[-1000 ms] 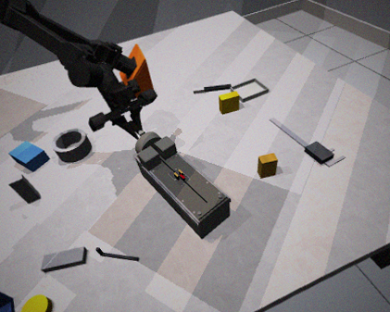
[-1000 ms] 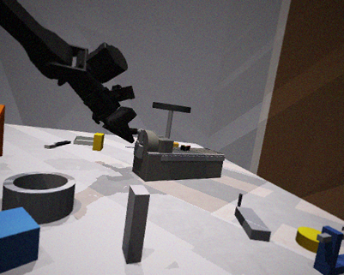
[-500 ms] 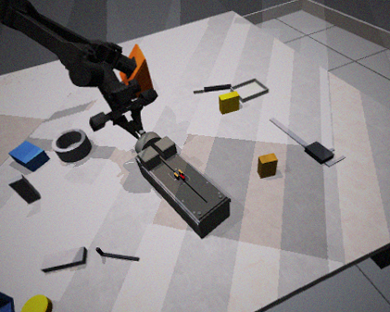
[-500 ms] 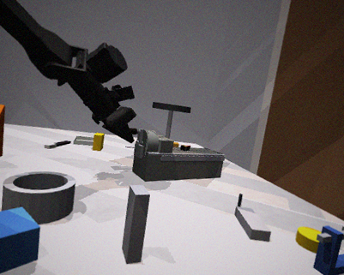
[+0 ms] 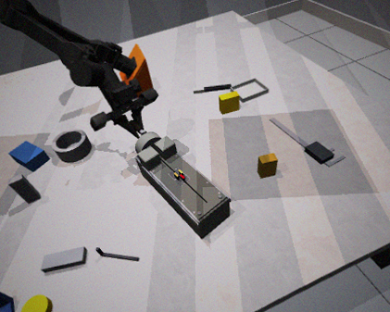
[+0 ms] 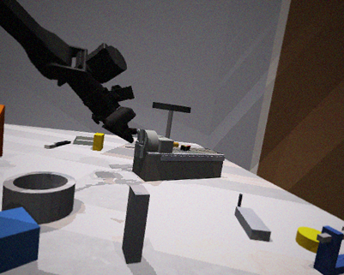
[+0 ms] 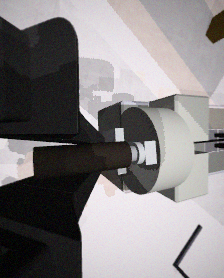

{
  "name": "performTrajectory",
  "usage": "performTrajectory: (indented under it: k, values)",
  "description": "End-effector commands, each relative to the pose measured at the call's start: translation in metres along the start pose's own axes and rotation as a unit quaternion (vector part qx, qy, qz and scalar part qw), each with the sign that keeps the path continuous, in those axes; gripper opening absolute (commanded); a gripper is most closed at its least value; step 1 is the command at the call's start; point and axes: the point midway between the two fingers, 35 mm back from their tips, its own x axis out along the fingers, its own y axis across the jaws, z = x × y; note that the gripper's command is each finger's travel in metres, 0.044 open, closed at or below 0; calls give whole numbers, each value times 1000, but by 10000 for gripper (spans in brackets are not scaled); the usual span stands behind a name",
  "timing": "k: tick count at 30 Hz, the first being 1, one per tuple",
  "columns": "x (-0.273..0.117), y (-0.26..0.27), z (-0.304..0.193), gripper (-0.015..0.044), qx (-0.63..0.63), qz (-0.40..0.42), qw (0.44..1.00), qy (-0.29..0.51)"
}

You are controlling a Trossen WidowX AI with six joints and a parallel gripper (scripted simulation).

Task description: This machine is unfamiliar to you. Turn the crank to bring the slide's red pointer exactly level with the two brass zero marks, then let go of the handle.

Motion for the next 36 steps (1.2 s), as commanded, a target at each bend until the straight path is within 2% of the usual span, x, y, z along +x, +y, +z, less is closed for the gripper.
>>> performTrajectory:
  k: [1, 36]
  values:
    - [0, 9, -1, 0, -5, 12, 1000, -1]
    - [4, 16, -4, 0, -5, 13, 1000, -1]
